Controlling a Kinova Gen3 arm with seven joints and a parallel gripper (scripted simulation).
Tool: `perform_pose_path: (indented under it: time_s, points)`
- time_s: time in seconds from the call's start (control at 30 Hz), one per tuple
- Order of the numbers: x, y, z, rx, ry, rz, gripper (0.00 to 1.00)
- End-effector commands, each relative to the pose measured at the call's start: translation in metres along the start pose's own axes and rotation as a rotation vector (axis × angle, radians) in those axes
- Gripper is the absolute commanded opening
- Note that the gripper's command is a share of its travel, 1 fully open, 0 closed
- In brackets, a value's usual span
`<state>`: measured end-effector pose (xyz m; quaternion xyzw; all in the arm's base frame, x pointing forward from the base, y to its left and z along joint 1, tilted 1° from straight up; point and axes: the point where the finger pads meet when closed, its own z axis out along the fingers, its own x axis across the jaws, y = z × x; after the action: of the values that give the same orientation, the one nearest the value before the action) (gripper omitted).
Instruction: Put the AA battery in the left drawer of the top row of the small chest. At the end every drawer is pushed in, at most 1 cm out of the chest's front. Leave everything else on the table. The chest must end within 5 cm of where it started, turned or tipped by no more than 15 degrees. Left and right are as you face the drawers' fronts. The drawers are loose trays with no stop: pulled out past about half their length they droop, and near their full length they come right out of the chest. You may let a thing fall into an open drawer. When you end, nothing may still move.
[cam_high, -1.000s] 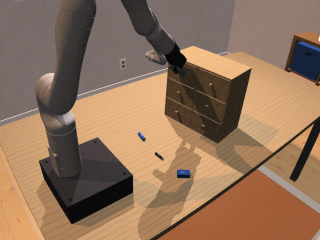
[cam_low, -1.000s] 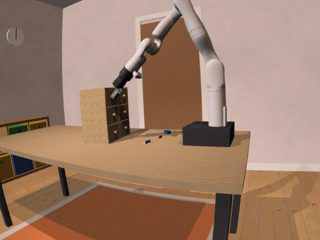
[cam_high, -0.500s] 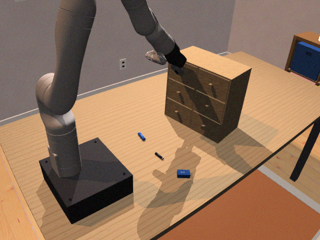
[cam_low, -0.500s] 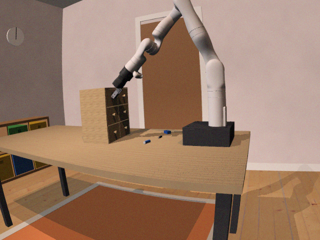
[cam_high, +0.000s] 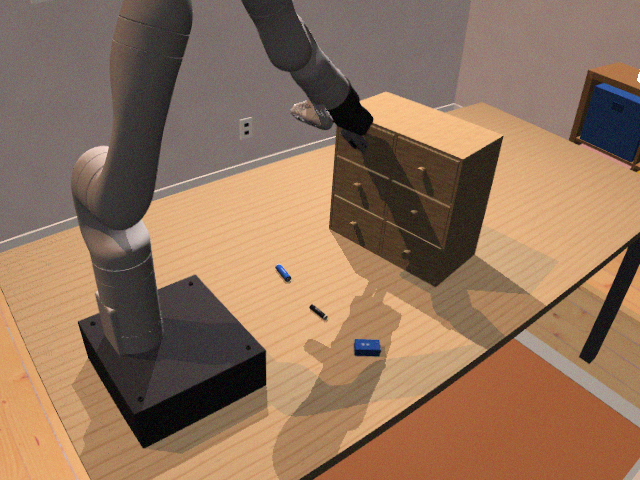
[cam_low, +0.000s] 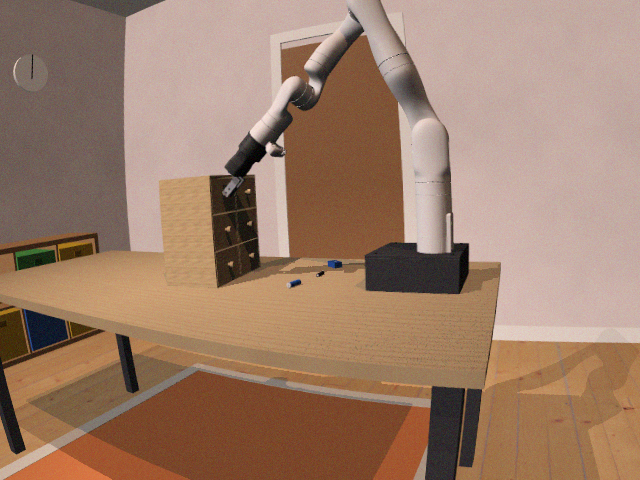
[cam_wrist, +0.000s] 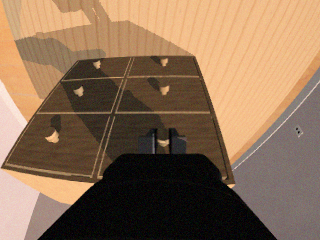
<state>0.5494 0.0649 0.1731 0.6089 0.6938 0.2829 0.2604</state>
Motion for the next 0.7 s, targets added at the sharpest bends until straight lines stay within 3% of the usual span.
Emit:
perform_pose_path:
  time_s: [0.0, 0.67]
  points:
    - [0.0000, -0.0011, 0.0008, 0.004, 0.001, 0.003, 0.37]
    - [-0.0017, -0.0053, -0.0066, -0.002, -0.005, 0.006, 0.37]
